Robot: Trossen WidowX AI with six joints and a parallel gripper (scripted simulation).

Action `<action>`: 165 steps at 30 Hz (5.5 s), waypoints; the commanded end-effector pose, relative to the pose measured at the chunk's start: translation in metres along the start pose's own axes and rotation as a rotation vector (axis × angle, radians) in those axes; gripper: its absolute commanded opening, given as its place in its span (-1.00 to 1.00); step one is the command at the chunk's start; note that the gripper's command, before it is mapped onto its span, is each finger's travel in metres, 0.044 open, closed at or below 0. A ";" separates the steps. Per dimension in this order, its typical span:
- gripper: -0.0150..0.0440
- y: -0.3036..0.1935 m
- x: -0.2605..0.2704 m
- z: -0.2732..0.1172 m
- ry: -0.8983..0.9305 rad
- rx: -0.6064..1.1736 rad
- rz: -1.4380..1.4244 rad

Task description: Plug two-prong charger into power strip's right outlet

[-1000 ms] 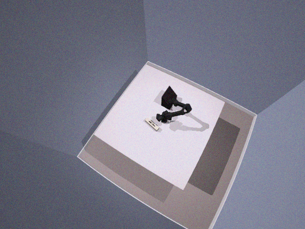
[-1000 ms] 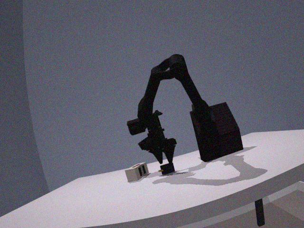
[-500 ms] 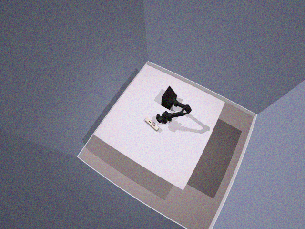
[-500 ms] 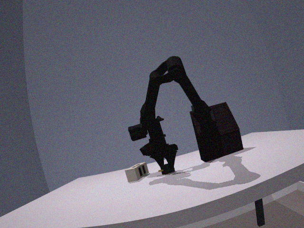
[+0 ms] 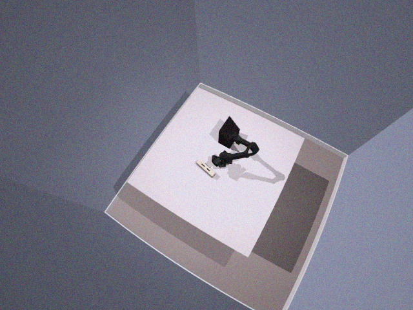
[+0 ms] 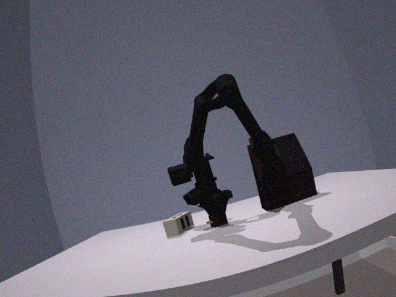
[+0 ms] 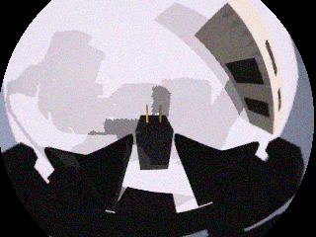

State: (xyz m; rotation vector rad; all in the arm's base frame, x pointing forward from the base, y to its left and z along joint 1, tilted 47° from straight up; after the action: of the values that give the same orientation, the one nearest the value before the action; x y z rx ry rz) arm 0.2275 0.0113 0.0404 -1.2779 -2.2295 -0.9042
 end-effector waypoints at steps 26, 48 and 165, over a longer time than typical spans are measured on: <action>-0.49 -0.008 -0.002 -0.052 0.003 0.003 0.006; -0.49 -0.014 -0.028 -0.044 0.012 0.001 0.172; -0.49 -0.003 -0.132 -0.009 0.040 -0.003 0.629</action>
State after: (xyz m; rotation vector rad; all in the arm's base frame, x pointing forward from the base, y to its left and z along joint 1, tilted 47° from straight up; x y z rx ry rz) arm 0.2891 -0.0755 -0.0370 -1.7869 -1.6278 -0.6704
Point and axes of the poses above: the point midway between the two fingers, 35 mm back from their tips, its own z axis out along the fingers, its own x axis across the jaws, y = z × x, the point moved 10 cm from there along -z, back along the fingers, and after that the axes turned 5 degrees about -z, right-handed, at the moved point
